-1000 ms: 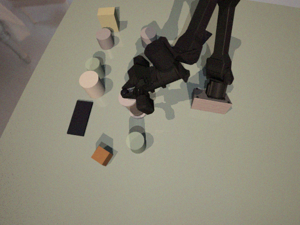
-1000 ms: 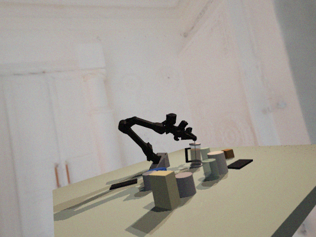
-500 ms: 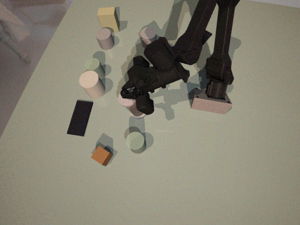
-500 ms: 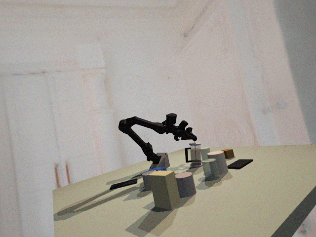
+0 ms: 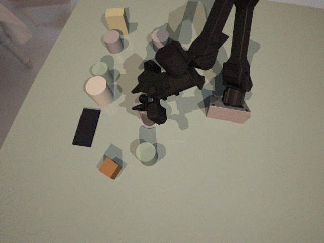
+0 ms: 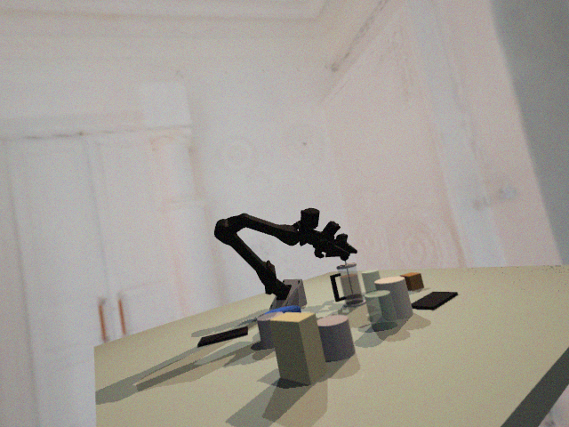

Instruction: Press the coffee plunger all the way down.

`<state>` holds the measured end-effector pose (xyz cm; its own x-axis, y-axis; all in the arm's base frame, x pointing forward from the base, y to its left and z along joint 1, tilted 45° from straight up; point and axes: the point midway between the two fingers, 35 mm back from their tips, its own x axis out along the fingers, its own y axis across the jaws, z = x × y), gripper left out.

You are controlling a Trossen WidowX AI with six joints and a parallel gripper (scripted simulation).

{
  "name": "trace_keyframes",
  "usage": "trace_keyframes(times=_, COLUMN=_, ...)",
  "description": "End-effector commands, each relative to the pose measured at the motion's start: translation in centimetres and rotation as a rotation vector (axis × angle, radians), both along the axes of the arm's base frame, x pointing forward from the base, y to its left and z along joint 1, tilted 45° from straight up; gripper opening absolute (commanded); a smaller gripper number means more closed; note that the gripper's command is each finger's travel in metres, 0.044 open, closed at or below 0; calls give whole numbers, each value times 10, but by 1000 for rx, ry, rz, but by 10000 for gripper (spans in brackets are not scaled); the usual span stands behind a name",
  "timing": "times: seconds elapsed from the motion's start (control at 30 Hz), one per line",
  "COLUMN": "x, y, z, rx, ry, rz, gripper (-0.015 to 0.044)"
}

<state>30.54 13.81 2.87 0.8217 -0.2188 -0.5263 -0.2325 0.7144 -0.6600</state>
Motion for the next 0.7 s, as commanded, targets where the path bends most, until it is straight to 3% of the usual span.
trace_keyframes(times=0.0, x=0, y=0, z=0, rx=3, ry=2, rz=1, gripper=376)
trace_keyframes(times=0.1, x=0, y=0, z=0, rx=3, ry=2, rz=1, gripper=440)
trace_keyframes(times=0.27, x=-1, y=8, z=7, rx=2, ry=7, rz=-1, gripper=440)
trace_keyframes(times=0.5, x=-20, y=46, z=62, rx=-15, ry=15, rz=-9, gripper=440)
trace_keyframes(times=0.67, x=-21, y=47, z=63, rx=-15, ry=15, rz=-9, gripper=440)
